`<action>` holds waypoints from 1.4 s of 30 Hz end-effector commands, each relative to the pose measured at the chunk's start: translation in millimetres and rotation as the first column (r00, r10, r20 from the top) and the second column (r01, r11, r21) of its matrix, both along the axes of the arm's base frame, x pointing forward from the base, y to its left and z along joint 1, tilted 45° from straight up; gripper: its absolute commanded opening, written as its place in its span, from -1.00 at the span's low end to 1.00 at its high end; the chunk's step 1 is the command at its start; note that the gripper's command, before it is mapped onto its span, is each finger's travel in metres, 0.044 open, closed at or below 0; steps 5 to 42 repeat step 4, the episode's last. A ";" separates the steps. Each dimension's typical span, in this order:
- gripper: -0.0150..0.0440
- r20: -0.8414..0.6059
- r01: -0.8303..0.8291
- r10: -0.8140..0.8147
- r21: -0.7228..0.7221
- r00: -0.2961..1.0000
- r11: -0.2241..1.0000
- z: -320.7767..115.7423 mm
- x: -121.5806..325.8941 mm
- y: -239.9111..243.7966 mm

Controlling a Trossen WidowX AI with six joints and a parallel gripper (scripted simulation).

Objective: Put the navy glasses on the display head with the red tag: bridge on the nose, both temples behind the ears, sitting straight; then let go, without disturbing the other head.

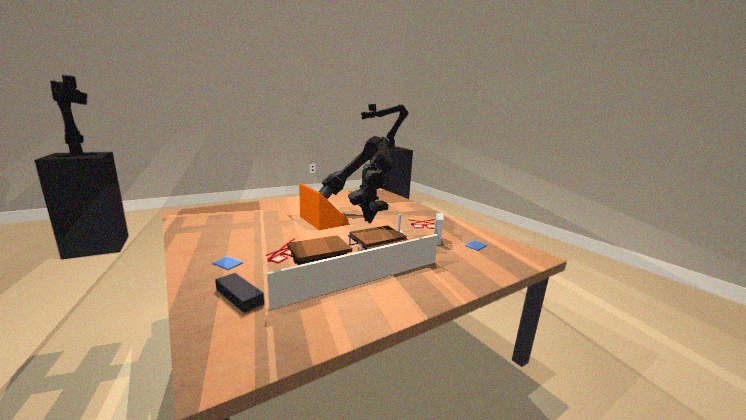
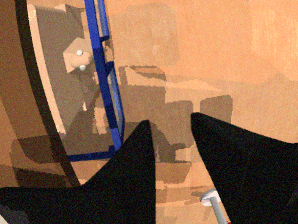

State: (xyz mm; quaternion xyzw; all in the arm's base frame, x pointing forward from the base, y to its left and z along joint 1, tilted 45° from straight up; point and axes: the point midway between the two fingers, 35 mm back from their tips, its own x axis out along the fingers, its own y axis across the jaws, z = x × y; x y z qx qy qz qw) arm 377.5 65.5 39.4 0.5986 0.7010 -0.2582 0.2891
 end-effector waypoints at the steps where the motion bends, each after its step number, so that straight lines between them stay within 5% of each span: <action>1: -0.13 -0.006 -0.009 0.009 -0.003 1.000 1.000 0.9 -12.8 -3.9; 42: -0.13 -0.007 -0.009 0.009 -0.003 1.000 1.000 4.8 -23.1 -9.3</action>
